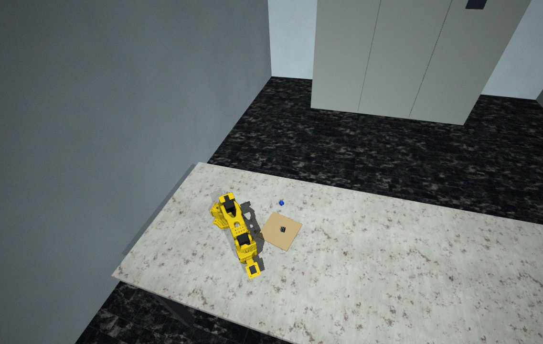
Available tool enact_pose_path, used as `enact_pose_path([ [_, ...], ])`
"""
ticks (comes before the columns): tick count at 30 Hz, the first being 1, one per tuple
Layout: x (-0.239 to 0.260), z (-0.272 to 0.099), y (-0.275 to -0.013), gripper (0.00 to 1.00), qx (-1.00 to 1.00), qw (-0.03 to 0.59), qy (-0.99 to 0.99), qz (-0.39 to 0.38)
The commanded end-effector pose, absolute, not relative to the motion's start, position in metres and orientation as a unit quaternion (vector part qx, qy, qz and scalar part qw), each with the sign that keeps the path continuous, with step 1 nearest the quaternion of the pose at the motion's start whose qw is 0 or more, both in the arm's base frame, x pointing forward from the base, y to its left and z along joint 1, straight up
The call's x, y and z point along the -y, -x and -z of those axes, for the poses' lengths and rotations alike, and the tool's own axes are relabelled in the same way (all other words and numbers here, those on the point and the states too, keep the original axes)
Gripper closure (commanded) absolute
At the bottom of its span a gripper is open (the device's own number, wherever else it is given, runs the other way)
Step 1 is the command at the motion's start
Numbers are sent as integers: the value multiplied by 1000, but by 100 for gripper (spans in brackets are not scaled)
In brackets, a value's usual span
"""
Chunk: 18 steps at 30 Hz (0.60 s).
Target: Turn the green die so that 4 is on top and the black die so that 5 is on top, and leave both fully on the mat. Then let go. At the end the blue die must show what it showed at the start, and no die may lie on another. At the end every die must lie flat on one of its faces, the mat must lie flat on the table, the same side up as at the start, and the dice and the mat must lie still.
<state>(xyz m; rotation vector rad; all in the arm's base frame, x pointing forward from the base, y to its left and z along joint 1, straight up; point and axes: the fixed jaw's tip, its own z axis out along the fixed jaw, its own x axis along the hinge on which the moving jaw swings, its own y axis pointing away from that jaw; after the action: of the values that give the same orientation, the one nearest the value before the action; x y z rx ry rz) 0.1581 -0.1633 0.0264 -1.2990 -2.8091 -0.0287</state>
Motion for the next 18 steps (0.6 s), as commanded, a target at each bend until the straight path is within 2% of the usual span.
enact_pose_path([
  [1,170,-54,-166,100,908,-18,418,-7],
  [18,168,-65,-165,100,908,-18,418,-7],
])
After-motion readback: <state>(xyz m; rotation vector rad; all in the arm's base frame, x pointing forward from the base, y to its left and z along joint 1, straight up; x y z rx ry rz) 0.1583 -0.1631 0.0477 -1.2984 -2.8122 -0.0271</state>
